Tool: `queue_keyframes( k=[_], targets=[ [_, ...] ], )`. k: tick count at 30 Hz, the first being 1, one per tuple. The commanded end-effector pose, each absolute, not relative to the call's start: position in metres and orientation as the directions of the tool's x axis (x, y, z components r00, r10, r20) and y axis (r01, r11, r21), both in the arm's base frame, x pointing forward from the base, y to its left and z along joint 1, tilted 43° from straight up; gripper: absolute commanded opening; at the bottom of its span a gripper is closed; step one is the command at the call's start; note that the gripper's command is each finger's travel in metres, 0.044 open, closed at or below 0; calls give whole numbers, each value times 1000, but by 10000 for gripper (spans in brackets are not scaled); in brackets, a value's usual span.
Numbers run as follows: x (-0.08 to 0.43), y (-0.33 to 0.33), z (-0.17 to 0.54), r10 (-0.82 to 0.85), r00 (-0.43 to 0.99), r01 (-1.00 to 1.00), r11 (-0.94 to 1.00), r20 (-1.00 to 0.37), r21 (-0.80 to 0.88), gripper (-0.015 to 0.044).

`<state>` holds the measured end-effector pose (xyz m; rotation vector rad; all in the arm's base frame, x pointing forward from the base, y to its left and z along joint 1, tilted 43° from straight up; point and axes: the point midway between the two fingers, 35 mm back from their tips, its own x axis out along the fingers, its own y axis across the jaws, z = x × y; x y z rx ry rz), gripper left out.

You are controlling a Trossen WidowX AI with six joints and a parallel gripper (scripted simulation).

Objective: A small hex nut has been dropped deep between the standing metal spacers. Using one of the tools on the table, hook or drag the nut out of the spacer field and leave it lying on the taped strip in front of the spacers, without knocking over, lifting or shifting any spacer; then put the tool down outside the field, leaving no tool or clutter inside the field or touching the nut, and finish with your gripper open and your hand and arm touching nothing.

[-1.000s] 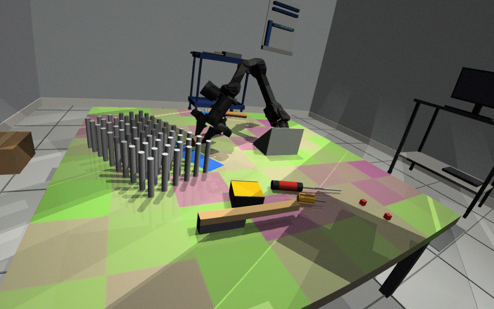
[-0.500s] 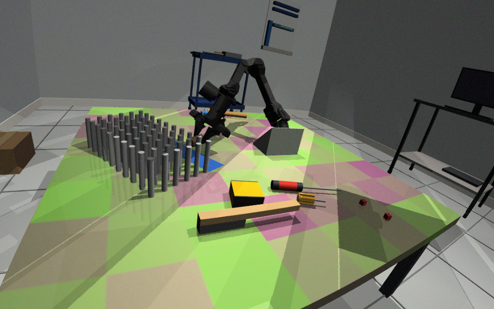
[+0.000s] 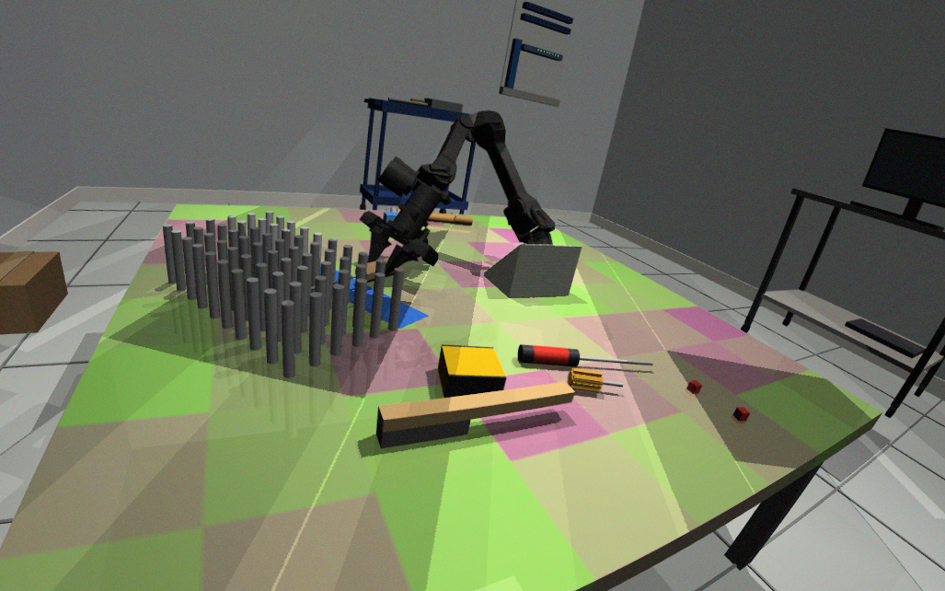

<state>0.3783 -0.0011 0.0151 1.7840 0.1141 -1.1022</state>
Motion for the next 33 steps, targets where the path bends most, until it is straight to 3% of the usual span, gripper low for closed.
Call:
queue_keyframes(
  k=[1, 33],
  targets=[
    [378, -1, 9, -375, 580, 533, -496, -723, 685, 0],
    [369, -13, 7, -376, 579, 533, -497, -723, 685, 0]
  ],
)
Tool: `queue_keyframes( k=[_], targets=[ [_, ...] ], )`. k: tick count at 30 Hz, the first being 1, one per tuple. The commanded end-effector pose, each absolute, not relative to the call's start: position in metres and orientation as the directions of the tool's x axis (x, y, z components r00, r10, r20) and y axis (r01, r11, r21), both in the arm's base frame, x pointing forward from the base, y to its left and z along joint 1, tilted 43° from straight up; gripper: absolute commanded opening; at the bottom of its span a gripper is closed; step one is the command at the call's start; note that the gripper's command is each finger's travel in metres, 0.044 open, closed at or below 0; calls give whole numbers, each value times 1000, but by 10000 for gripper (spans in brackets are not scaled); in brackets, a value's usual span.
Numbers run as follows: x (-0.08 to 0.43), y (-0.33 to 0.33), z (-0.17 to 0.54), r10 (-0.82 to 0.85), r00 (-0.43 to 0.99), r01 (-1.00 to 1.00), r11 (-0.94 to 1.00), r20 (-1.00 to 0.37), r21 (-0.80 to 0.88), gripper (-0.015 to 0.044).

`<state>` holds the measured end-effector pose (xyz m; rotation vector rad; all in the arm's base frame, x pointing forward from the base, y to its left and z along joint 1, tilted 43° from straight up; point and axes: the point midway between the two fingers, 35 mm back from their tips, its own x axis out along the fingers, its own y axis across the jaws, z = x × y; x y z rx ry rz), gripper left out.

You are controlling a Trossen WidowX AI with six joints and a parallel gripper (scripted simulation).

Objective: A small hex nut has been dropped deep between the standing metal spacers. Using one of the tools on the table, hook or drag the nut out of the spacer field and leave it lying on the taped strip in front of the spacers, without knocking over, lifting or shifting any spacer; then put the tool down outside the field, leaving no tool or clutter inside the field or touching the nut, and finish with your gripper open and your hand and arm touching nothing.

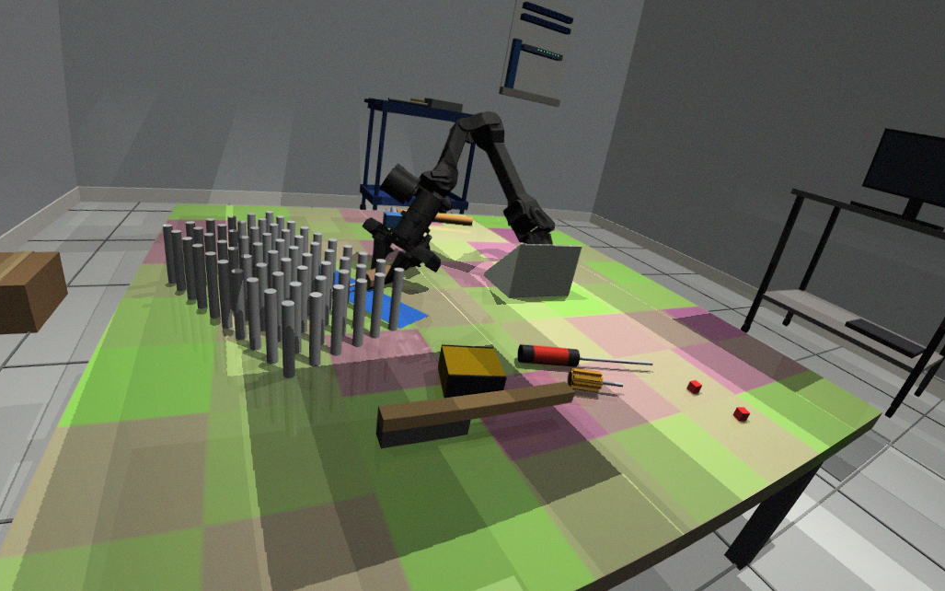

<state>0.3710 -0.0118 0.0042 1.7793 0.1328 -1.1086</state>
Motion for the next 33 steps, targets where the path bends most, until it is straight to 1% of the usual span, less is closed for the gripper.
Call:
queue_keyframes(
  k=[1, 33],
  targets=[
    [368, -14, 8, -376, 579, 533, -497, -723, 685, 0],
    [352, -23, 14, -377, 577, 533, -497, -724, 684, 0]
  ],
)
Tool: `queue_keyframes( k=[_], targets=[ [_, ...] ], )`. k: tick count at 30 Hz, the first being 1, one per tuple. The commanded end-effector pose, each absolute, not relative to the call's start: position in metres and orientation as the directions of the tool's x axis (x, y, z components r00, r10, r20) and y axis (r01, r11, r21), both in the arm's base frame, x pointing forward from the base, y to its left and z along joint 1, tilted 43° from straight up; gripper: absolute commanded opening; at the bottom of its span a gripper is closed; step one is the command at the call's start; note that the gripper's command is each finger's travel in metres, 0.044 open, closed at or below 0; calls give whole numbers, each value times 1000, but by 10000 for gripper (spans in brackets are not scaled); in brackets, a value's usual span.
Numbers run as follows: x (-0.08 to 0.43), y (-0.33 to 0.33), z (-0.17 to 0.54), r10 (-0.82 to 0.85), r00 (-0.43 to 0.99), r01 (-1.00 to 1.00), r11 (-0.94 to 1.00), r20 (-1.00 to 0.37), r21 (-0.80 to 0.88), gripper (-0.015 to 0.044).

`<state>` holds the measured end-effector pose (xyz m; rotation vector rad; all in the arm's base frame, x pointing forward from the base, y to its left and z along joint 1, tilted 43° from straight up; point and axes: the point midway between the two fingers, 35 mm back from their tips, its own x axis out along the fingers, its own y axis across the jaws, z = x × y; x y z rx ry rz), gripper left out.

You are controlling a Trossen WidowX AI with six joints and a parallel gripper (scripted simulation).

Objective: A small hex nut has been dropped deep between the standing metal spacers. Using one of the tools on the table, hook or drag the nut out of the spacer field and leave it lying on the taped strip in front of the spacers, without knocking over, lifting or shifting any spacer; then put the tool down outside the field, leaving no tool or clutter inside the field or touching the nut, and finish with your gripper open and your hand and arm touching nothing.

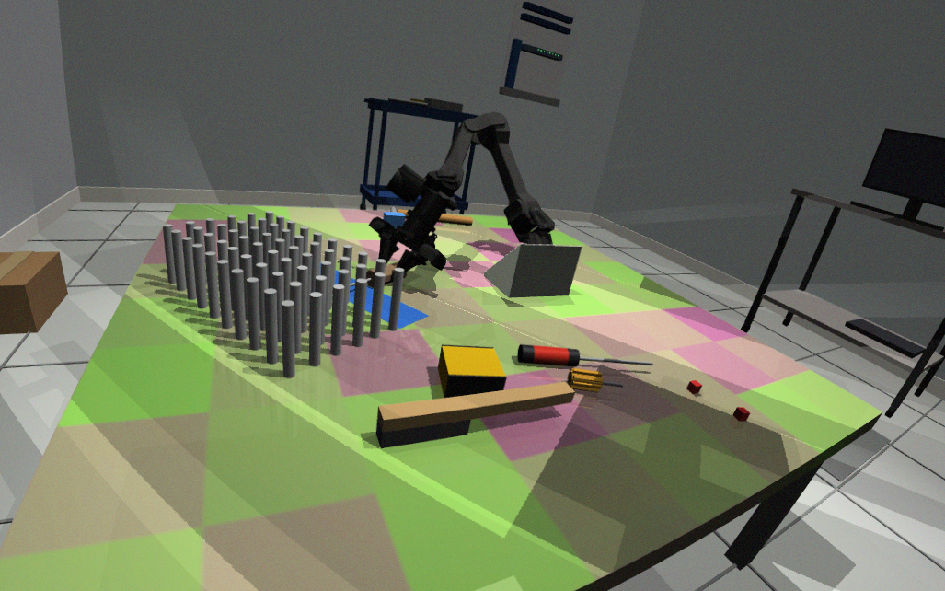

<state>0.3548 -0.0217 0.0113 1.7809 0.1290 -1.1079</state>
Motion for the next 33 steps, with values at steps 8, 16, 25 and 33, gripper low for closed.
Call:
queue_keyframes(
  k=[8, 16, 25, 33],
  targets=[
    [348, -25, 15, -378, 577, 534, -497, -725, 684, 0],
    [344, -27, 16, -378, 576, 534, -497, -725, 684, 0],
    [340, -29, 18, -378, 576, 534, -497, -725, 684, 0],
    [336, -31, 20, -378, 576, 535, -497, -725, 684, 0]
  ],
)
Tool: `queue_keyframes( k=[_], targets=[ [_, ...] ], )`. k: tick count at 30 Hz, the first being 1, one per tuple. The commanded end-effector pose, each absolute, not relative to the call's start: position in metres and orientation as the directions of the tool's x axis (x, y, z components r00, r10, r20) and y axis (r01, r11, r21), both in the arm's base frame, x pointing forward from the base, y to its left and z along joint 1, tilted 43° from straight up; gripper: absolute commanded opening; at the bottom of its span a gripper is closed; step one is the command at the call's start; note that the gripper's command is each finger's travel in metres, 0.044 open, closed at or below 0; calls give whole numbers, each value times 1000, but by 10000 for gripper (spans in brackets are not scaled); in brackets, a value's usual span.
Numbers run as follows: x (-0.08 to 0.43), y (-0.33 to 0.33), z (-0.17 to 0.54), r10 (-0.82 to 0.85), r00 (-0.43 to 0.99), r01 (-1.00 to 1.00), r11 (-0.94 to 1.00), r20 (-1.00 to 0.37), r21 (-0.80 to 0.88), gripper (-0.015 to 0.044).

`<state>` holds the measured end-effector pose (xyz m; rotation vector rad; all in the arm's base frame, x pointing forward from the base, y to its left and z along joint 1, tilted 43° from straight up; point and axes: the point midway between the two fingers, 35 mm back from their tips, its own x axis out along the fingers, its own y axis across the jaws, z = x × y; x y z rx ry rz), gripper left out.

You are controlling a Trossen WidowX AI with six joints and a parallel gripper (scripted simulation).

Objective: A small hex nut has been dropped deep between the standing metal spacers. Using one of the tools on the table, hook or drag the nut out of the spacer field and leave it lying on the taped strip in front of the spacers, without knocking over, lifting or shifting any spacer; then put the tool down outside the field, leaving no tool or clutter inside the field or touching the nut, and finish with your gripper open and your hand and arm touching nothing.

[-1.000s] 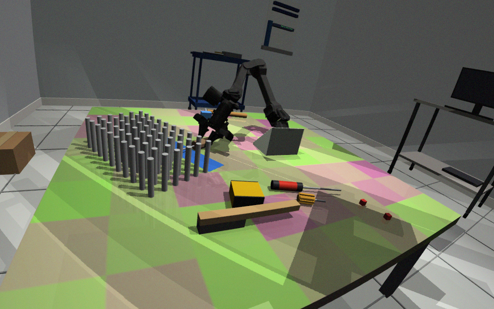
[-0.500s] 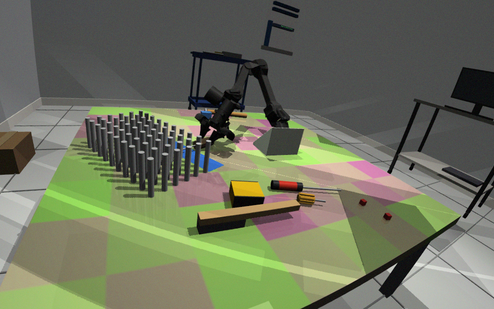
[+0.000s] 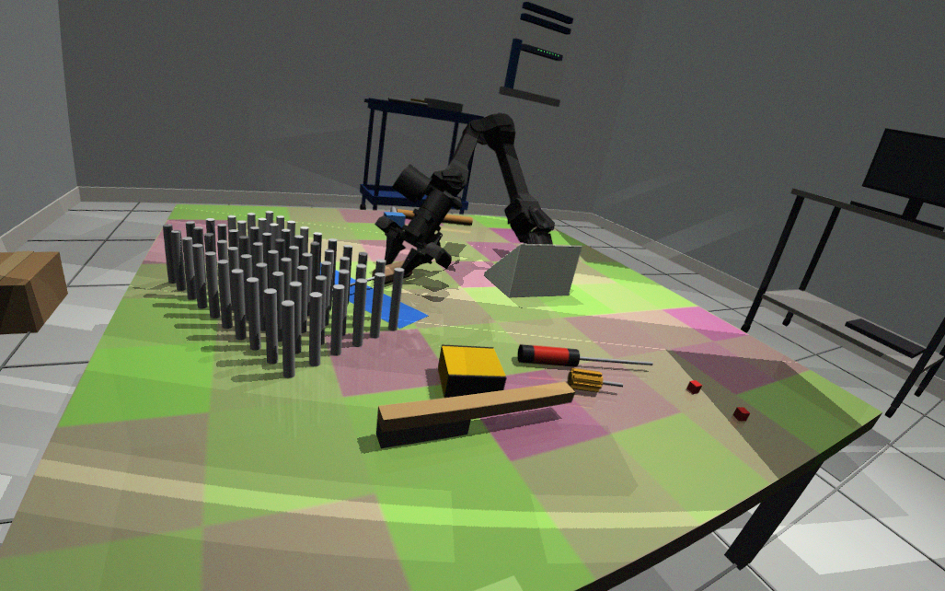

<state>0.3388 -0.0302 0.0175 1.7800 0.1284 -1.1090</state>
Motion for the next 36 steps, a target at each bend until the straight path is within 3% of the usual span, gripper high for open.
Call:
queue_keyframes(
  k=[1, 36],
  targets=[
    [335, -32, 20, -378, 575, 535, -497, -725, 684, 0],
    [320, -40, 26, -379, 574, 535, -497, -726, 683, 0]
  ],
)
